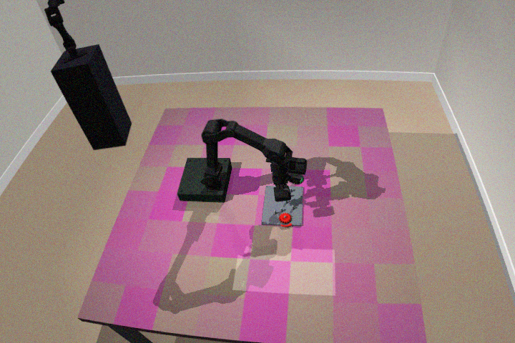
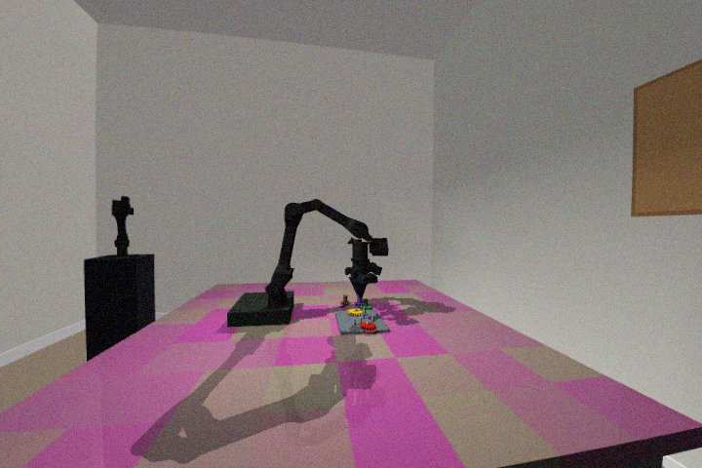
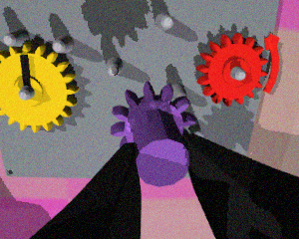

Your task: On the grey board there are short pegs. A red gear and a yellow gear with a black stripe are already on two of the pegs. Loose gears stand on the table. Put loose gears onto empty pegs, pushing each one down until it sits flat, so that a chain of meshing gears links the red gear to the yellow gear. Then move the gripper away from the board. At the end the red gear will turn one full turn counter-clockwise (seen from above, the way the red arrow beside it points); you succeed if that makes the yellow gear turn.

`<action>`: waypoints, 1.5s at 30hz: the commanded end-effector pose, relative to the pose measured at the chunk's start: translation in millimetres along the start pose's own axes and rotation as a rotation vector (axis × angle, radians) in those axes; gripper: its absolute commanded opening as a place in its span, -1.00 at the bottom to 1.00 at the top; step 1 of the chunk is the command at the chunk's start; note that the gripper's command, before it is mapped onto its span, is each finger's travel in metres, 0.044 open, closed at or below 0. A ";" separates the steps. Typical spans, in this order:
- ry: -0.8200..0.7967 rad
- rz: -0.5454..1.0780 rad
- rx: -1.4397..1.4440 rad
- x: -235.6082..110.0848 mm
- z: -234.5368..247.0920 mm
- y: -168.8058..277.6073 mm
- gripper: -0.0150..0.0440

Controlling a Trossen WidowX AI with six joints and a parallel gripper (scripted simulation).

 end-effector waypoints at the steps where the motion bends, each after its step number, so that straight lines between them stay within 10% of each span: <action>1: 0.005 0.007 -0.004 6.0 -10.8 0.6 -0.49; 45: 0.007 0.008 -0.229 26.6 -24.5 1.2 -0.49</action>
Point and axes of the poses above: the point midway between the two fingers, 35 mm back from their tips, its own x axis out along the fingers, its own z axis across the jaws, y = z × x, the point moved 2 cm from there along -x, back along the fingers, and after that the axes turned 9 degrees about x, right-handed, at the moved point
